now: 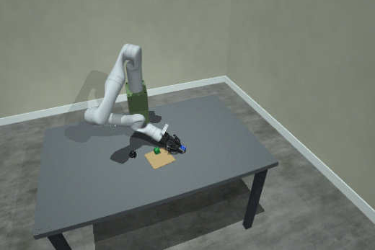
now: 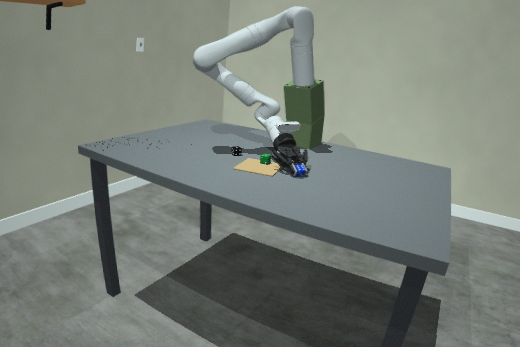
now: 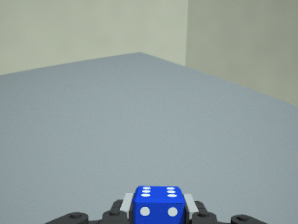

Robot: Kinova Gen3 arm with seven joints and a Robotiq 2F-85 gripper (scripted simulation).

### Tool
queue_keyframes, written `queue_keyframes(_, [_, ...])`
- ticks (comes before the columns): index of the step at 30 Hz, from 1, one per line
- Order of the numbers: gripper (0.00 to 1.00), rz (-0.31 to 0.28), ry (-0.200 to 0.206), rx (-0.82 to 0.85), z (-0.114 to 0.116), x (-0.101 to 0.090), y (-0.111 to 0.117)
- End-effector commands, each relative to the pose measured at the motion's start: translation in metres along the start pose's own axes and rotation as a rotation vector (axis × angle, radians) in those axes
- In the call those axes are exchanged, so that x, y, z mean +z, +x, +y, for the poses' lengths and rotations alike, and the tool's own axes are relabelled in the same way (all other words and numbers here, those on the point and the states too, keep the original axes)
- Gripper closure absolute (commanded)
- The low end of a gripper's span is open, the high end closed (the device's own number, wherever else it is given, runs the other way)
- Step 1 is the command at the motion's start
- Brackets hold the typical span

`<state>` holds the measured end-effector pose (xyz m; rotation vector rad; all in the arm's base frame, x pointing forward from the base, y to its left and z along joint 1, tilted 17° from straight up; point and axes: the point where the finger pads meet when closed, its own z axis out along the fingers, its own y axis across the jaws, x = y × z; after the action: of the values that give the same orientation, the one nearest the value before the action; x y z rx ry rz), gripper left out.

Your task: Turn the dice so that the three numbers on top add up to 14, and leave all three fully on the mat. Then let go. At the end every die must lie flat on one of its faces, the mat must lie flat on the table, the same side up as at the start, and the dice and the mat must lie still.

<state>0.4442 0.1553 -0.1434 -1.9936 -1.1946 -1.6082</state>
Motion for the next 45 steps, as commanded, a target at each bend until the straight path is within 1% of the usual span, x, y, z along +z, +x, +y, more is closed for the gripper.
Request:
queue_keyframes(1, [0.74,0.001,0.0,-0.001,0.0003,0.0,0.0005])
queue_keyframes(7, [0.74,0.001,0.0,-0.001,0.0003,0.0,0.0005])
queue_keyframes(8, [0.7,0.001,0.0,-0.001,0.0003,0.0,0.0005])
queue_keyframes(12, [0.7,0.001,0.0,-0.001,0.0003,0.0,0.0005])
queue_keyframes(13, [0.66,0.001,0.0,-0.001,0.0003,0.0,0.0005])
queue_keyframes(15, [0.66,0.001,0.0,-0.001,0.0003,0.0,0.0005])
queue_keyframes(16, [0.62,0.001,0.0,-0.001,0.0003,0.0,0.0005])
queue_keyframes(18, [0.62,0.001,0.0,-0.001,0.0003,0.0,0.0005])
queue_keyframes(19, [0.58,0.001,0.0,-0.001,0.0003,0.0,0.0005])
queue_keyframes(21, [0.58,0.001,0.0,-0.001,0.0003,0.0,0.0005])
queue_keyframes(22, [0.54,0.001,0.0,-0.001,0.0003,0.0,0.0005])
queue_keyframes(45, [0.54,0.001,0.0,-0.001,0.0003,0.0,0.0005])
